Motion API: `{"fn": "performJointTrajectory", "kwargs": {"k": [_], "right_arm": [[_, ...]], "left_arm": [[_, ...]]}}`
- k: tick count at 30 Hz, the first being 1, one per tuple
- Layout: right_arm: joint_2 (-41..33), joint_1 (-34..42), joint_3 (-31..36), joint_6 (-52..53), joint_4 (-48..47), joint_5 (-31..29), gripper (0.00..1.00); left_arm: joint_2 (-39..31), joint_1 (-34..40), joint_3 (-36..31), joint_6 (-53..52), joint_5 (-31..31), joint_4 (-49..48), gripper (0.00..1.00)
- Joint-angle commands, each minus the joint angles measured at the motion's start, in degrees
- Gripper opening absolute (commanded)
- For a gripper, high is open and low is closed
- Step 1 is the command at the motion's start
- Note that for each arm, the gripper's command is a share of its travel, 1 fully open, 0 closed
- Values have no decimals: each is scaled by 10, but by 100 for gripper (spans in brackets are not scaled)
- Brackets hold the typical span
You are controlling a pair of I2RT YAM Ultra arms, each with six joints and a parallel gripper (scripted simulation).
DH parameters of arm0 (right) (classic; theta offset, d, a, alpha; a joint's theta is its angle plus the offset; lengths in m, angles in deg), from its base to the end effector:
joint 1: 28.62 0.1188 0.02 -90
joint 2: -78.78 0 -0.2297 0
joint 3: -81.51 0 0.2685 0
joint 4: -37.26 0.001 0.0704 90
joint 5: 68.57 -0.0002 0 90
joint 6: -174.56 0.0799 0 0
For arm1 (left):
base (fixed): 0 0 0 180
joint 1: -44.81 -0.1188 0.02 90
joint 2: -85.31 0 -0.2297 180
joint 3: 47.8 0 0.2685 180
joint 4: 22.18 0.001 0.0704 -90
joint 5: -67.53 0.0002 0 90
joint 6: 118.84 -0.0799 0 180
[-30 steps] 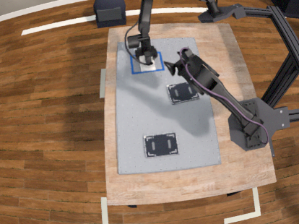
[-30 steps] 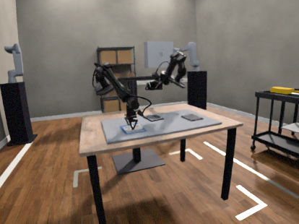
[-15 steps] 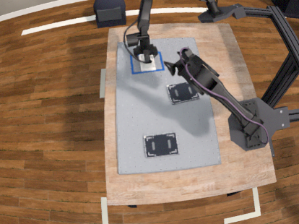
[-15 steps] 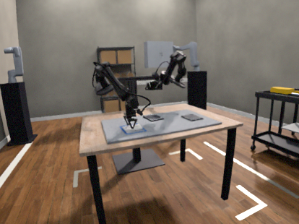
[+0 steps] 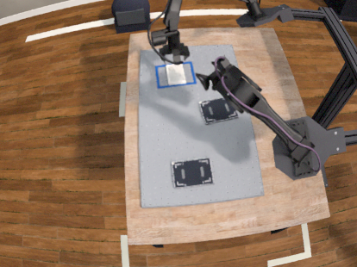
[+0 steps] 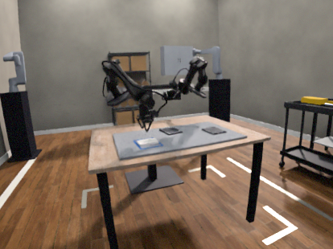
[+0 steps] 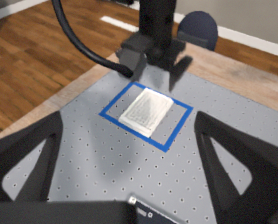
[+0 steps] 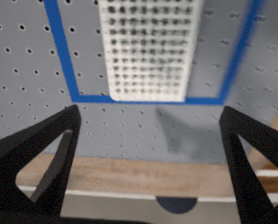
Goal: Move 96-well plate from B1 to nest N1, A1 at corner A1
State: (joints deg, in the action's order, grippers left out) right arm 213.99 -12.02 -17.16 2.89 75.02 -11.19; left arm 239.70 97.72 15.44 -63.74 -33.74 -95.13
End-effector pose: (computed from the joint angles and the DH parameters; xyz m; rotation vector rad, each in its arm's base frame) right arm 0.4297 0.0842 -0.0118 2.1274 -1.9960 0.9352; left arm 0.2322 -0.2795 -0.0970 1.2053 1.4457 -0.0298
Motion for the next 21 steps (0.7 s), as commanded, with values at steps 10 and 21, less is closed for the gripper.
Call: {"fn": "performJointTrajectory", "kwargs": {"k": [10,21], "right_arm": [[-10,13,-18,77,9,25,100],[-3,9,-22,294,-53,74,100]], "left_arm": [[2,8,-7,5,1,-2,100],[2,8,-7,5,1,-2,100]]}}
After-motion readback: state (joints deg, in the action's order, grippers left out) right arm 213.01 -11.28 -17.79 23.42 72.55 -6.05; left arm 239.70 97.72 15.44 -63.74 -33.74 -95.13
